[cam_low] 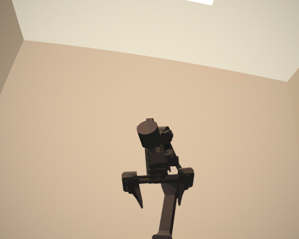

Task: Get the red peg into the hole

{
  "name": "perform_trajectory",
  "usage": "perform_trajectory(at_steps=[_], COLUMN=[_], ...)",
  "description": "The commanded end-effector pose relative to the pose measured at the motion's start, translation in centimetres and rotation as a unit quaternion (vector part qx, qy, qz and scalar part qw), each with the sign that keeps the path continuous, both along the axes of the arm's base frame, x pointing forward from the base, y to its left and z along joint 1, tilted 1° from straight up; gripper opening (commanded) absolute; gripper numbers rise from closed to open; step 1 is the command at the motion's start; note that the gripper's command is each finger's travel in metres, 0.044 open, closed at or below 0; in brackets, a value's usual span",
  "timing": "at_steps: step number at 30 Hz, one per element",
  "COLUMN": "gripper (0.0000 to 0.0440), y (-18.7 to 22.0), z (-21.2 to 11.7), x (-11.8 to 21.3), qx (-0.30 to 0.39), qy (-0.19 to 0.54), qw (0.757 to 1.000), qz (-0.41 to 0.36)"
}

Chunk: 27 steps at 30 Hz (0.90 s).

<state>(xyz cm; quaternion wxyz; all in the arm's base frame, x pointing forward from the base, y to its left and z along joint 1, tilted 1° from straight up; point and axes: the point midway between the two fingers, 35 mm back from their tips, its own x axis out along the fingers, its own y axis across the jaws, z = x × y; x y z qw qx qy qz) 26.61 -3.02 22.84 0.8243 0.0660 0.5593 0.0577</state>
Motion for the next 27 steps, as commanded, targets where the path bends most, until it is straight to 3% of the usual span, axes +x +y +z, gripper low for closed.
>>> perform_trajectory(at_steps=[1, 12, 27], gripper=[0.0440, 0.0440, 0.0440], y=[0.9, 4.8, 9.4], z=[-1.4, -4.8, -9.2], x=[-0.8, -4.3, -9.0], qx=[0.012, 0.015, -0.076], qy=[0.047, 0.195, 0.307], qw=[0.998, 0.971, 0.905], qz=[-0.027, -0.138, -0.283])
